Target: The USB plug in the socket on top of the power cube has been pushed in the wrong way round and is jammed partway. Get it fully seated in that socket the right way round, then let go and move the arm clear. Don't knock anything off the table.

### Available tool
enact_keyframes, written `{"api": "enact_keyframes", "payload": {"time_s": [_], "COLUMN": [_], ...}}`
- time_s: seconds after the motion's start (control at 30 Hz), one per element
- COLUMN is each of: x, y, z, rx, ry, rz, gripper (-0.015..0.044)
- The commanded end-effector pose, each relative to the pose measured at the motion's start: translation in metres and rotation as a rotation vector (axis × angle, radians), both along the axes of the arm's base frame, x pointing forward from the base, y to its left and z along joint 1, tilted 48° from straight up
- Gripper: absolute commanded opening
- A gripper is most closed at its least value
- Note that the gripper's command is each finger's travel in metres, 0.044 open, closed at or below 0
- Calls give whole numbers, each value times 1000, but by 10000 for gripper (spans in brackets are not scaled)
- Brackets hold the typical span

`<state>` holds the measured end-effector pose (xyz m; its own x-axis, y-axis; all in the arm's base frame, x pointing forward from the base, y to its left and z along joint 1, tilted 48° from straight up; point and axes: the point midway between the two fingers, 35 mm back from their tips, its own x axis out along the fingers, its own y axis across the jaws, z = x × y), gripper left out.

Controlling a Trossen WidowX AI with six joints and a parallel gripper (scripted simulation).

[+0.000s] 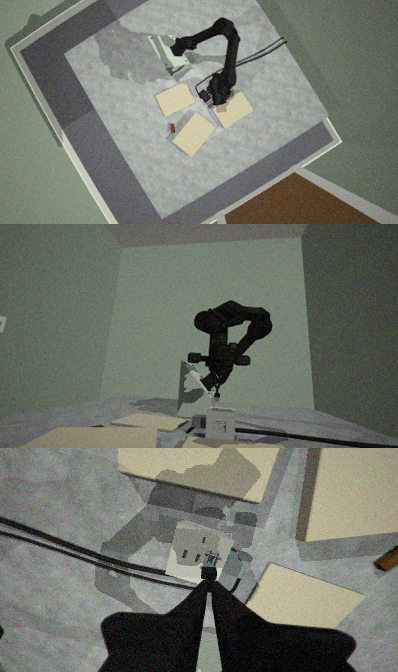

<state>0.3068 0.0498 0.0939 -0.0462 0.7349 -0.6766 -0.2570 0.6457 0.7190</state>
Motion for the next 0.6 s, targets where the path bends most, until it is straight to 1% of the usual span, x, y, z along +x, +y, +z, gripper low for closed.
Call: {"api": "enact_keyframes", "payload": {"time_s": [0.0,0.57], "x": [0,0], "y": [1,1], "z": [0,0], "rx": [5,25], "ry": [-75,-402], "rz": [71,372], "gripper": [0,0]}}
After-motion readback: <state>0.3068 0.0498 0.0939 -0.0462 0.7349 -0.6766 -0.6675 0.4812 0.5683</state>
